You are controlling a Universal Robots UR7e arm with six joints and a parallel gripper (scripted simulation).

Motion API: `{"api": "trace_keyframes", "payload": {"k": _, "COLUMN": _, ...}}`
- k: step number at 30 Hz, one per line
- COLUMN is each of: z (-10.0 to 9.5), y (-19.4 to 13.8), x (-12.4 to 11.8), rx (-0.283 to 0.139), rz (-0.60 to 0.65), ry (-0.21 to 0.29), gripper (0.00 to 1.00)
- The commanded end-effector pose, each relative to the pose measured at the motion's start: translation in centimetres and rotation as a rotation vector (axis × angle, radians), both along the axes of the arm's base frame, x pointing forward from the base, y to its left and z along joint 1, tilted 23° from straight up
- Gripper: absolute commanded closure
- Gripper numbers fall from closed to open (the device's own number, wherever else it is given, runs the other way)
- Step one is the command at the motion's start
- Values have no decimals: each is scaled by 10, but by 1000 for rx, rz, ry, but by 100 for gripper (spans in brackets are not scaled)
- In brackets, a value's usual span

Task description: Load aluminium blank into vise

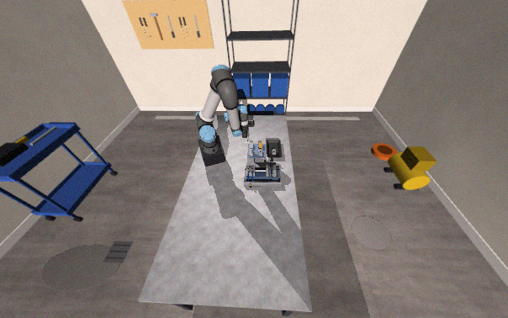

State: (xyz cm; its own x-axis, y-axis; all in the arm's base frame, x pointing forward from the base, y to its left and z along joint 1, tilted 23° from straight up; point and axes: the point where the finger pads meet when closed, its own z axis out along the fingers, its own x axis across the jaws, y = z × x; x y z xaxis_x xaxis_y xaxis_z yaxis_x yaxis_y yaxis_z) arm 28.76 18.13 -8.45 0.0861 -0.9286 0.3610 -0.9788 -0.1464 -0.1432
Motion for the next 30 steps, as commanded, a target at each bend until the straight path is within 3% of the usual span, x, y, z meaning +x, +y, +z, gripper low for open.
{"api": "trace_keyframes", "payload": {"k": 1, "z": 6, "y": 2, "x": -1, "rx": 0, "rz": 0, "ry": 0, "gripper": 100}}
{"api": "trace_keyframes", "payload": {"k": 15, "z": 41, "y": 15, "x": -8, "rx": 0, "rz": 0, "ry": 0, "gripper": 100}}
{"api": "trace_keyframes", "payload": {"k": 30, "z": 53, "y": 20, "x": -10, "rx": 0, "rz": 0, "ry": 0, "gripper": 100}}
